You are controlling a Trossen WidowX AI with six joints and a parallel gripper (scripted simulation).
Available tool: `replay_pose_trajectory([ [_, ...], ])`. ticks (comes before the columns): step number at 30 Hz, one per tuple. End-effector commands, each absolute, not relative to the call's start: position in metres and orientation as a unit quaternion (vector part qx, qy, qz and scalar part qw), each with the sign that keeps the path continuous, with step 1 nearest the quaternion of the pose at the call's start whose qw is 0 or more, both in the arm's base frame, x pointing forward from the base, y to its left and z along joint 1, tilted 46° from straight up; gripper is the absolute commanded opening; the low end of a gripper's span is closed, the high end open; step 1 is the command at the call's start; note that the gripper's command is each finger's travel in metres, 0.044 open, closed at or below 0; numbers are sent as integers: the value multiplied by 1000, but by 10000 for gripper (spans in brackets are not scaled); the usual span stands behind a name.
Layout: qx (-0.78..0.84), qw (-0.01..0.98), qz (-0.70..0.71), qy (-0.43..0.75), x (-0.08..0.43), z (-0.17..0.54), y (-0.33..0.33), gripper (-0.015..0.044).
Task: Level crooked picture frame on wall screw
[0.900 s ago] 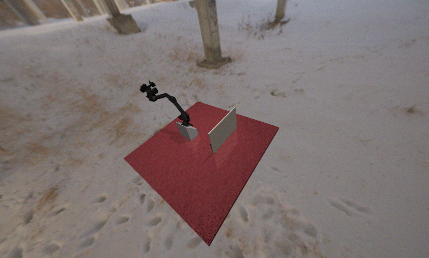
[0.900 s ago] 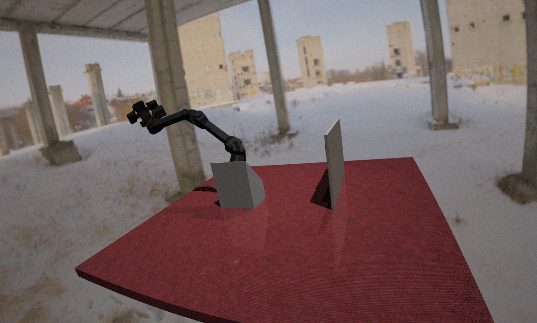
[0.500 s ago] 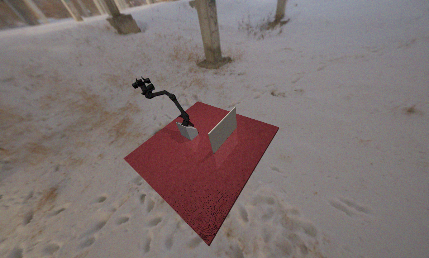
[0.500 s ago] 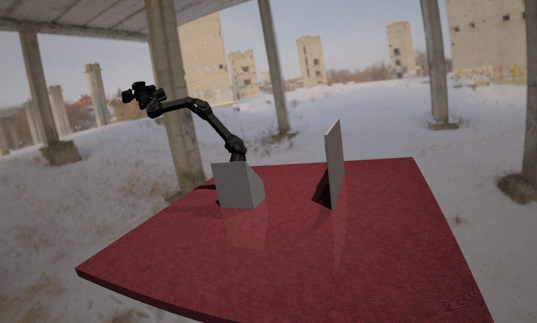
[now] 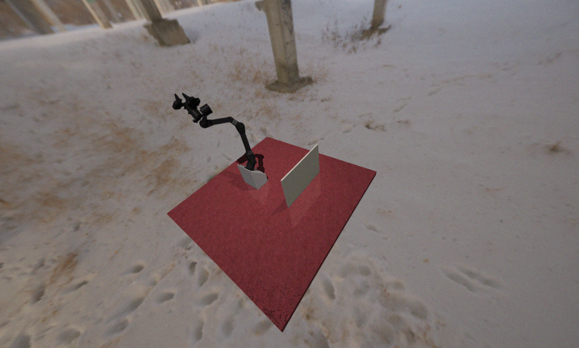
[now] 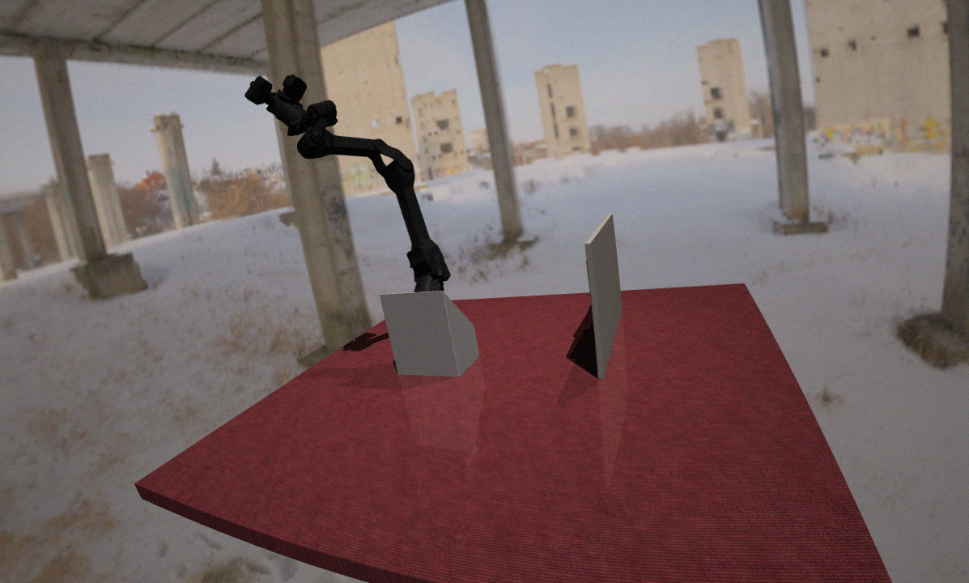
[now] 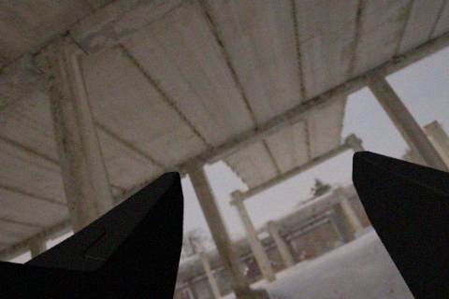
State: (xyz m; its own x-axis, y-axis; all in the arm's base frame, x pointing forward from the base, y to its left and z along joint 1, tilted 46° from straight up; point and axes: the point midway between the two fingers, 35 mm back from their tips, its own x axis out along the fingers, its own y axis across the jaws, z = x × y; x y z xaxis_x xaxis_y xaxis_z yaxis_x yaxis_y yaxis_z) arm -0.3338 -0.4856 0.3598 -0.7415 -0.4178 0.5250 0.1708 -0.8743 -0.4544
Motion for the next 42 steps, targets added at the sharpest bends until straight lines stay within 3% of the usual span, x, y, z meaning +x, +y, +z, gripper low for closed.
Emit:
replay_pose_trajectory([
  [1, -308, 224, -916, 128, -273, 370, -506, 260],
  [11, -251, 407, -878, -34, -91, 391, -529, 260],
  [20, -132, 557, -802, -174, 69, 396, -490, 260],
  [31, 73, 698, -648, -296, 228, 390, -371, 260],
  [42, 332, 759, -442, -343, 306, 367, -201, 260],
])
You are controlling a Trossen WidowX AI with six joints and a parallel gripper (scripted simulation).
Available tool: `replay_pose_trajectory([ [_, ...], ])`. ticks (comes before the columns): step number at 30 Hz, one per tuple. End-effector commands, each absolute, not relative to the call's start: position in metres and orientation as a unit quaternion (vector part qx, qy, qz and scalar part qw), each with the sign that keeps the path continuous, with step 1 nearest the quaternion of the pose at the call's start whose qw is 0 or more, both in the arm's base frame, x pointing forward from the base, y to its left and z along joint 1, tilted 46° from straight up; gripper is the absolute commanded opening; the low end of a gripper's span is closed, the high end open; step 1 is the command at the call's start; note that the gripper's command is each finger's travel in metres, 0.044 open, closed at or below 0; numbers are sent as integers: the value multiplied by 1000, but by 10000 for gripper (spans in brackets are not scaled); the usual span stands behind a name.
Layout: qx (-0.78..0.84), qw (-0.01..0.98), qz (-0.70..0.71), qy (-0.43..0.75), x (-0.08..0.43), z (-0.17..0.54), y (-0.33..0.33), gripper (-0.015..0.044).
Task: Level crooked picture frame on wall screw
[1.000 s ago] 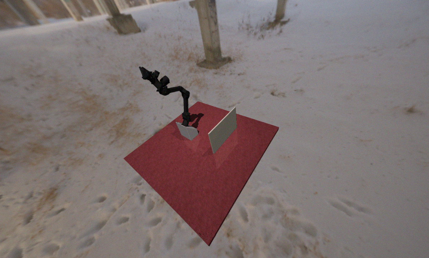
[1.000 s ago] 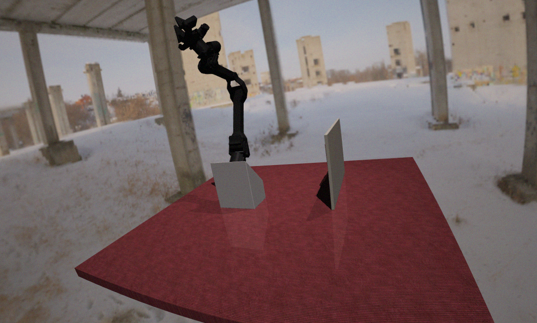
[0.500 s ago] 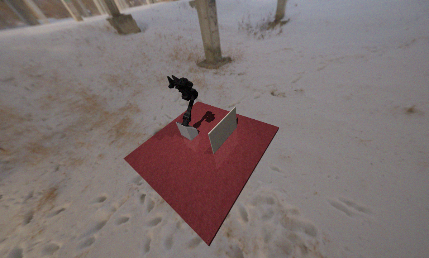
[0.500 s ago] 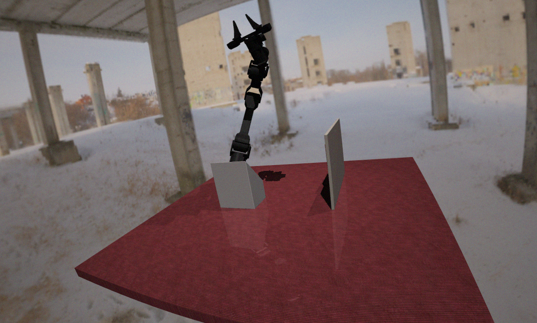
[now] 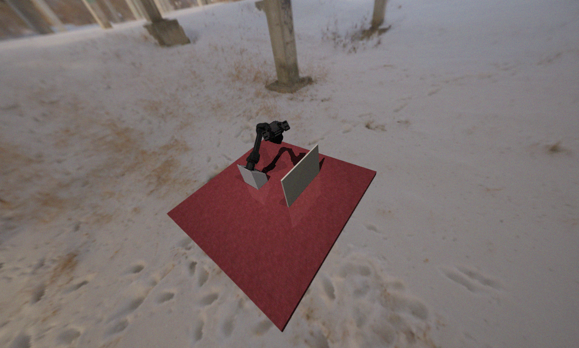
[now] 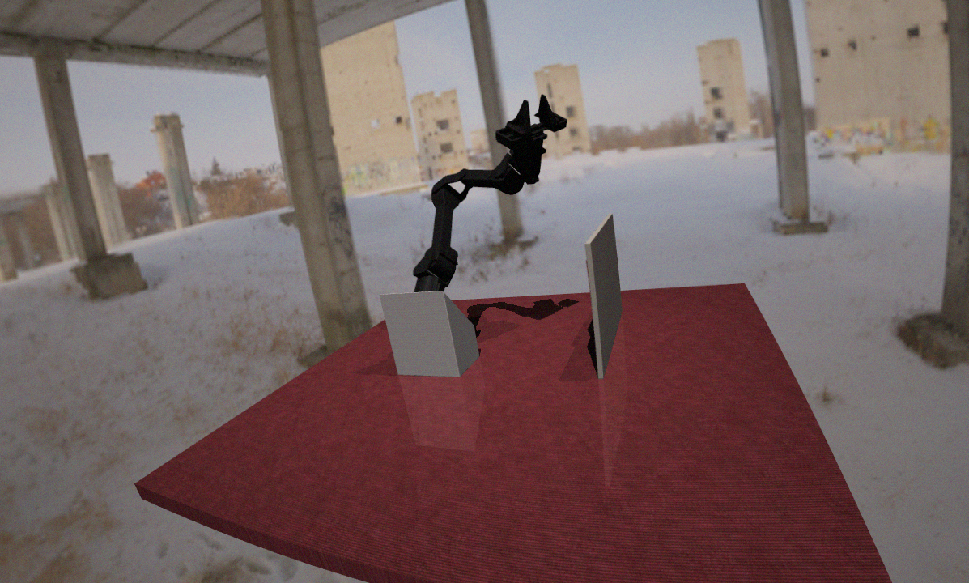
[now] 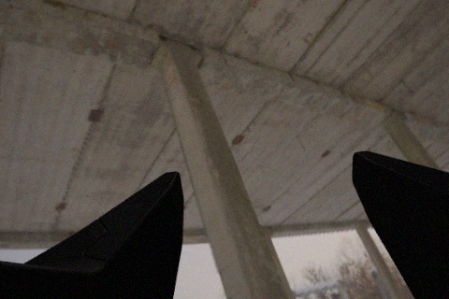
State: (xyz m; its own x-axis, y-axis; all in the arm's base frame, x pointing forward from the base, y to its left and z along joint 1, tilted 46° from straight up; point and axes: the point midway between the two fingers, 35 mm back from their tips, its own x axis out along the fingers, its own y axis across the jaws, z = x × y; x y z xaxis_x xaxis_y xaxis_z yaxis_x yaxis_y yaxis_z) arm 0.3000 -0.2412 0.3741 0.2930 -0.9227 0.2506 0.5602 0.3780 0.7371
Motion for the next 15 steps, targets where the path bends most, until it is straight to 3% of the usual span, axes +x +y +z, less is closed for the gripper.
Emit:
replay_pose_trajectory([
  [1, 356, 760, -422, -343, 308, 364, -185, 260],
  [15, 672, 673, -174, -257, 274, 305, -7, 260],
])
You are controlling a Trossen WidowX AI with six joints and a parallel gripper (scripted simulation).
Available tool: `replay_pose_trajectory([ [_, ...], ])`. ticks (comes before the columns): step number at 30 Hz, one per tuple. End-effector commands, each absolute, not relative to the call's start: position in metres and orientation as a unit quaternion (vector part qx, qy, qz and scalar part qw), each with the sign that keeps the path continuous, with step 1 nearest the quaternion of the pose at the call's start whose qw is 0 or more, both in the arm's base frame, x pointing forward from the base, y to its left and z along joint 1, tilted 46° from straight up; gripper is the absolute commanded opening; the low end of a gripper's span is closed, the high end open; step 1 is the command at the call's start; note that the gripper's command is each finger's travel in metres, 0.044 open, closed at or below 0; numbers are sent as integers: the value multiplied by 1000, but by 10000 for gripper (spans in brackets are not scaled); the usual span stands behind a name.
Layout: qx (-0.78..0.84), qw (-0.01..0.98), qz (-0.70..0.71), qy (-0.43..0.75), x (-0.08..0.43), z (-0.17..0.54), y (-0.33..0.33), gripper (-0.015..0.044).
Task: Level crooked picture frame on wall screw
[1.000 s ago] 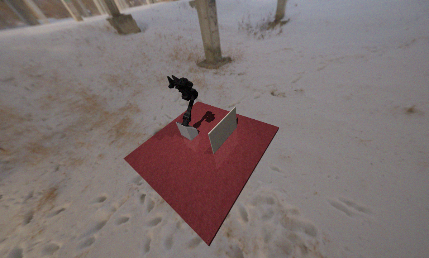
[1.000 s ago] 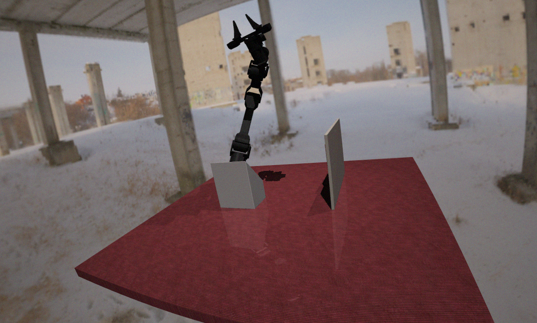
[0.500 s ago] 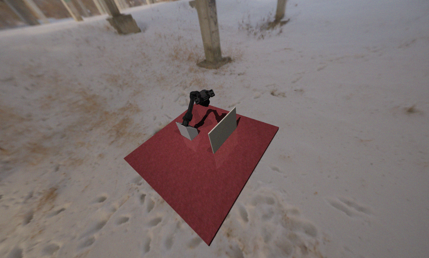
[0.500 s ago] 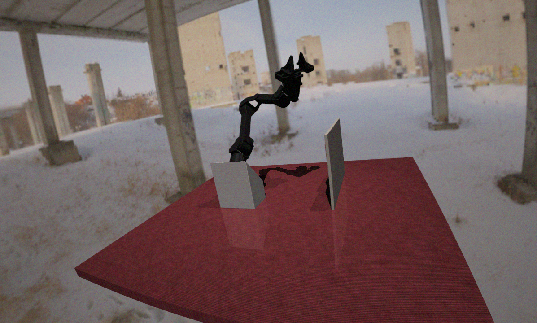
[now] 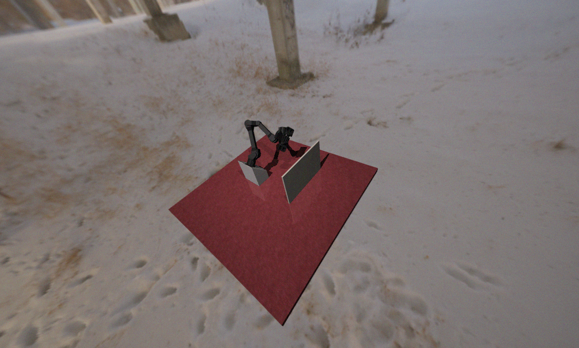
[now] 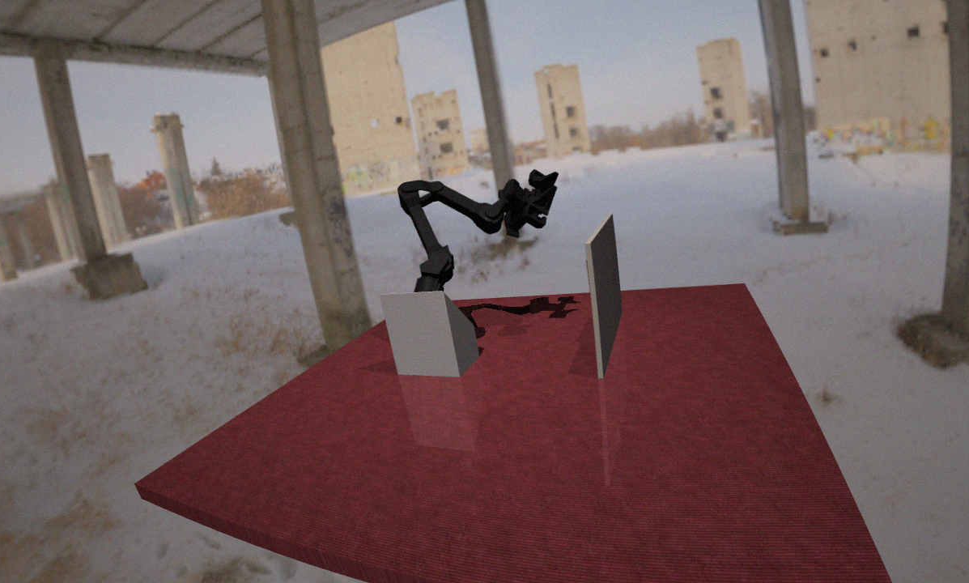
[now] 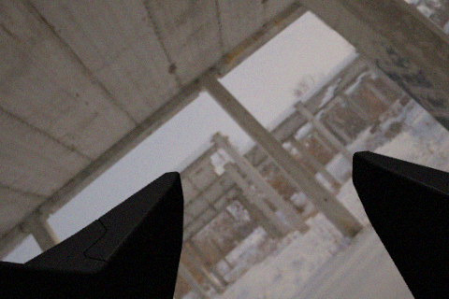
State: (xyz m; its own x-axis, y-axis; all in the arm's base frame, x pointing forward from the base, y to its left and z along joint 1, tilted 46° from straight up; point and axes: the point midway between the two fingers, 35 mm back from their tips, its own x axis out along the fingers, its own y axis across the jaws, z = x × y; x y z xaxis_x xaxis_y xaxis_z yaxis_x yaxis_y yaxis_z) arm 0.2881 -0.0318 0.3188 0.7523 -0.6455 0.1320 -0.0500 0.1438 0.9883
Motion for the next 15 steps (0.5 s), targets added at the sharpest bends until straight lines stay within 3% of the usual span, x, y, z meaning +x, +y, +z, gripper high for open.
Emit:
replay_pose_trajectory([
  [1, 690, 661, -159, -246, 268, 300, 2, 260],
  [15, 889, 456, -5, -43, 187, 217, 91, 260],
])
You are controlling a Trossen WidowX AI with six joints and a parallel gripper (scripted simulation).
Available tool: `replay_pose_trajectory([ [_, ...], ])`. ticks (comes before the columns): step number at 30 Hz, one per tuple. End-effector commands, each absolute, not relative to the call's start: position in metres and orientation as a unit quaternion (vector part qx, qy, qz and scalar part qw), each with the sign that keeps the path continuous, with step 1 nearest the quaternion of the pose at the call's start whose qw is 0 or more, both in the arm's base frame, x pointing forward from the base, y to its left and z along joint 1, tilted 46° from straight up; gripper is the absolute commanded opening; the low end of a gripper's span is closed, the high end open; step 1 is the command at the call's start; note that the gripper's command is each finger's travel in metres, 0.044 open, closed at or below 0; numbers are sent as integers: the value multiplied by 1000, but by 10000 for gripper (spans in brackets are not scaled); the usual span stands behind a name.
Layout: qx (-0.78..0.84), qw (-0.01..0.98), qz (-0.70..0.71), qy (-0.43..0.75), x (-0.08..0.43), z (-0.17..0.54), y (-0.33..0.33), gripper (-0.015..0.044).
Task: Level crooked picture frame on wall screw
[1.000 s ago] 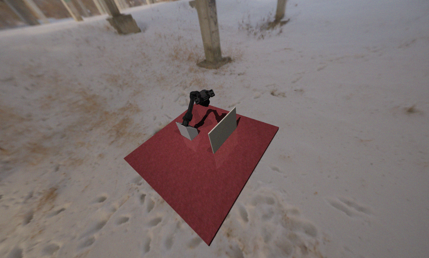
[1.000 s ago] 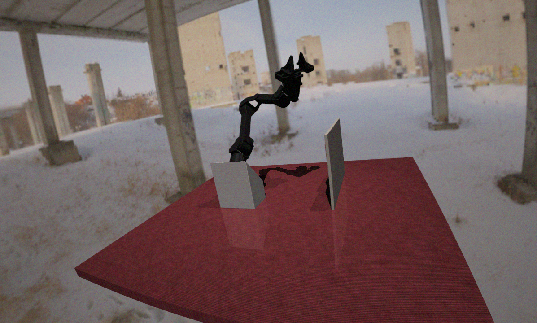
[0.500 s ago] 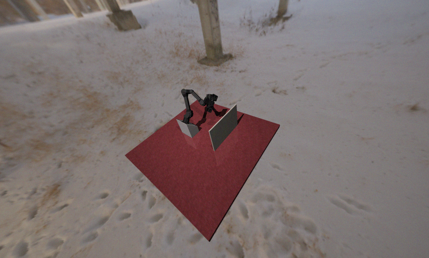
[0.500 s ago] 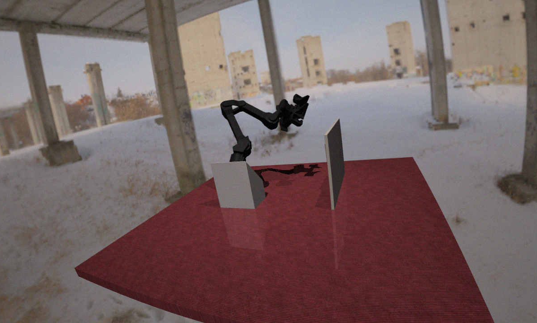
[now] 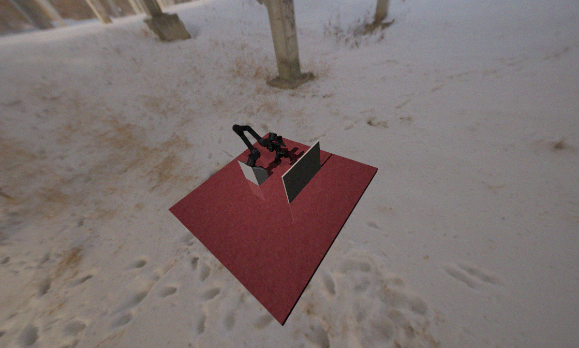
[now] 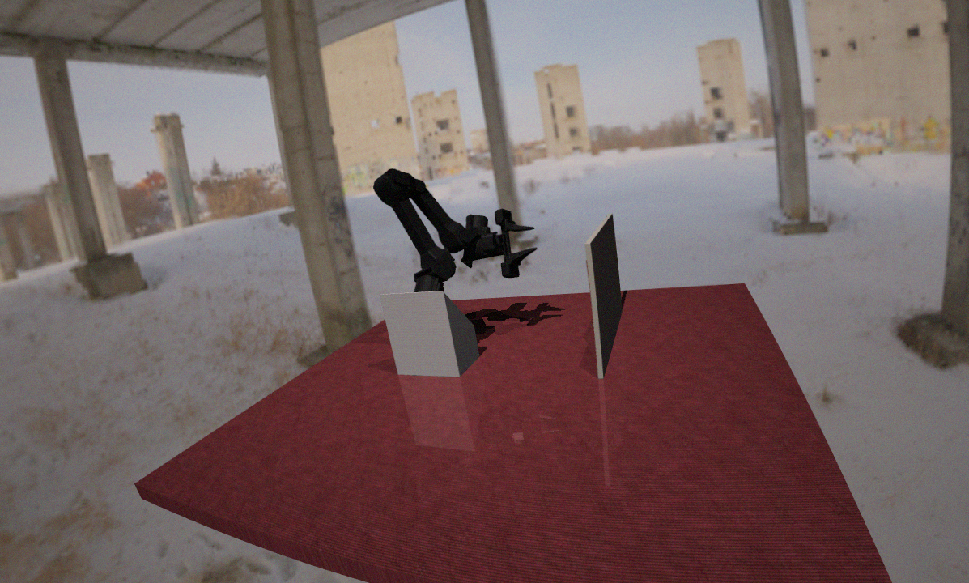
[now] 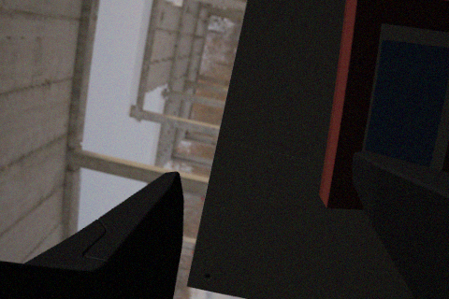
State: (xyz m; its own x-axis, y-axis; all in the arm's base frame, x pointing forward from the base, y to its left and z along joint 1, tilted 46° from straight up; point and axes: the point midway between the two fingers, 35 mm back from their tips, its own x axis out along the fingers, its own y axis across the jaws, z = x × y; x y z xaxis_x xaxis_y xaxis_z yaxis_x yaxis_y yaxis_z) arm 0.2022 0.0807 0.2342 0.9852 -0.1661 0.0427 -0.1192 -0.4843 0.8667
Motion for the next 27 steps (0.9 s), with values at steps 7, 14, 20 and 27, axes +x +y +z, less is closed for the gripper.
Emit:
replay_pose_trajectory([
  [7, 903, 428, 4, -21, 179, 207, 96, 260],
  [14, 903, 428, 4, -21, 179, 207, 96, 260],
  [20, 903, 428, 4, -21, 179, 207, 96, 260],
  [27, 903, 428, 4, -21, 179, 207, 96, 260],
])
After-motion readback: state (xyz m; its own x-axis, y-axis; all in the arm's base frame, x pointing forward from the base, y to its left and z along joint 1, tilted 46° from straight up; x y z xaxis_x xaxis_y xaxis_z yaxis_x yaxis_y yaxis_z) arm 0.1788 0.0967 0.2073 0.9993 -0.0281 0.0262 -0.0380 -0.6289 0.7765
